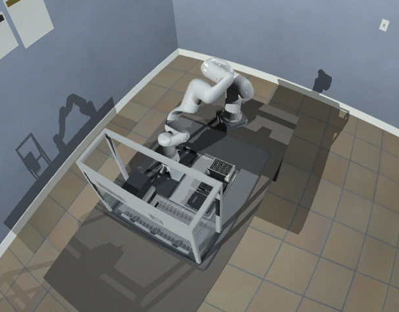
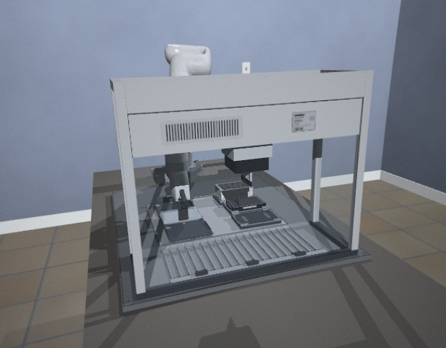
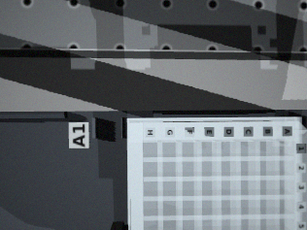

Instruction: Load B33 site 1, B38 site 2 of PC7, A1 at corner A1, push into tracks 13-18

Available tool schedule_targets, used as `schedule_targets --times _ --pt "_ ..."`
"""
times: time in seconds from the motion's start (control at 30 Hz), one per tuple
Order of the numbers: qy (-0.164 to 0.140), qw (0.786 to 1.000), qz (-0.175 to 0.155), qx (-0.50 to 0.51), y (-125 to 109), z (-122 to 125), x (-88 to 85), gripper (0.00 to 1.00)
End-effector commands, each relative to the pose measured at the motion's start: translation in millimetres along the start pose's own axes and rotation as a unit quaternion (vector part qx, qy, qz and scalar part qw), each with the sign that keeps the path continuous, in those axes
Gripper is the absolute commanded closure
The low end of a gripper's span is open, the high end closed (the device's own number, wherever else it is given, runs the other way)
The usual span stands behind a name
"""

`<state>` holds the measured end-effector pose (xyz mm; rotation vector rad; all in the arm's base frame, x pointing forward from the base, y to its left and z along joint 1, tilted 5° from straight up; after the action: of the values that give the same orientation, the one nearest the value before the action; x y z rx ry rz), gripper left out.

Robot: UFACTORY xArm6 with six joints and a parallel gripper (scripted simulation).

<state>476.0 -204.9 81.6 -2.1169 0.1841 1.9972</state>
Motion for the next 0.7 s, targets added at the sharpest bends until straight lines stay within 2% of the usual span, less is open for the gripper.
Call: schedule_targets --times 0.0,0.1,0.67 --pt "0.002 1.0 0.0 0.0 0.2 -1.4 -1.8 0.0" --pt "0.002 1.0 0.0 0.0 0.2 -1.4 -1.8 0.0" --pt "0.002 1.0 0.0 0.0 0.2 -1.3 -26.8 0.0"
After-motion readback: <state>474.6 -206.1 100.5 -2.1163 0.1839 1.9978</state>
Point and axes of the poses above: the point where the finger pads meet when closed, its own x axis out along the fingers, its own z axis across the jaws, y = z × x, the point moved 8 cm from there along -x, back along the fingers, and after that the axes turned 5 degrees about x, right-handed, at the moved point
